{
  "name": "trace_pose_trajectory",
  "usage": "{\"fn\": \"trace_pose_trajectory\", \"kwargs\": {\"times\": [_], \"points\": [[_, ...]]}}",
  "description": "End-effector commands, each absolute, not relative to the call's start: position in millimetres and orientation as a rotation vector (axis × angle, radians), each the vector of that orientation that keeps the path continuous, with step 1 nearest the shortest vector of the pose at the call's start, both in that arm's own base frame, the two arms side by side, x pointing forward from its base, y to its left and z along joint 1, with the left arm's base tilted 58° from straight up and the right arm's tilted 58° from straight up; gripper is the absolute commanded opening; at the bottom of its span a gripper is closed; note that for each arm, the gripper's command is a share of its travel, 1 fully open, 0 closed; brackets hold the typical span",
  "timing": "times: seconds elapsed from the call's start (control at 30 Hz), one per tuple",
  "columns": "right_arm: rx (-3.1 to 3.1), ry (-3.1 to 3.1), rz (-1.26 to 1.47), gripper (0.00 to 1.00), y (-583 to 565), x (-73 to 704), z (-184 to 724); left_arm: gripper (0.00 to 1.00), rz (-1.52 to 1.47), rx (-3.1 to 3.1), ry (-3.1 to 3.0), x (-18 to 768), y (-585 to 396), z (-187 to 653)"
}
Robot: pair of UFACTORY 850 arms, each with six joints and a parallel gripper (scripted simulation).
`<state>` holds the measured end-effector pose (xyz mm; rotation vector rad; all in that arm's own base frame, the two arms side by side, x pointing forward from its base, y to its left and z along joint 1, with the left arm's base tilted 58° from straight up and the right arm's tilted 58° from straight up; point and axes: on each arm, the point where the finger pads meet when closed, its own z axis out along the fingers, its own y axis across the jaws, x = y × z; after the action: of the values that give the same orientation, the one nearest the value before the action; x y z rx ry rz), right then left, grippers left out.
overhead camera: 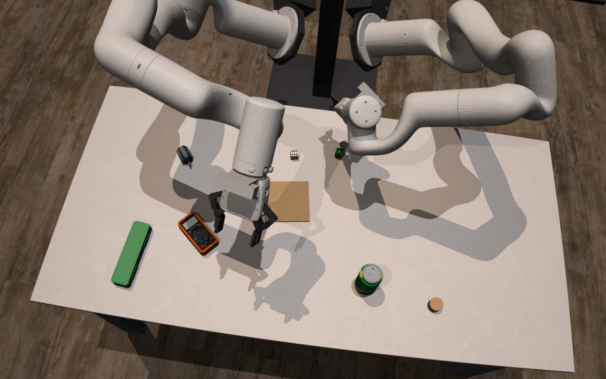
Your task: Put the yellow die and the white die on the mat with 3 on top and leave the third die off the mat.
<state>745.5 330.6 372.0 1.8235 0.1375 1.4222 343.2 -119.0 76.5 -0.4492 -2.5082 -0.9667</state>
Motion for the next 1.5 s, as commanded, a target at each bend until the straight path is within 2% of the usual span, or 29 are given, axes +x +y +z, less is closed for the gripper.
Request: {"fn": "trace_pose_trajectory", "kwargs": {"times": [0.0,0.87,1.47], "points": [[1.824,0.137,1.425,1.0,332,745,373,1.0,-0.967,-0.45,-2.509,344,-120,77],[1.827,0.133,1.418,1.0,330,744,378,1.0,-0.967,-0.45,-2.509,344,-120,77],[1.88,0.079,1.329,1.0,306,721,437,1.0,-0.967,-0.45,-2.509,344,-120,77]]}}
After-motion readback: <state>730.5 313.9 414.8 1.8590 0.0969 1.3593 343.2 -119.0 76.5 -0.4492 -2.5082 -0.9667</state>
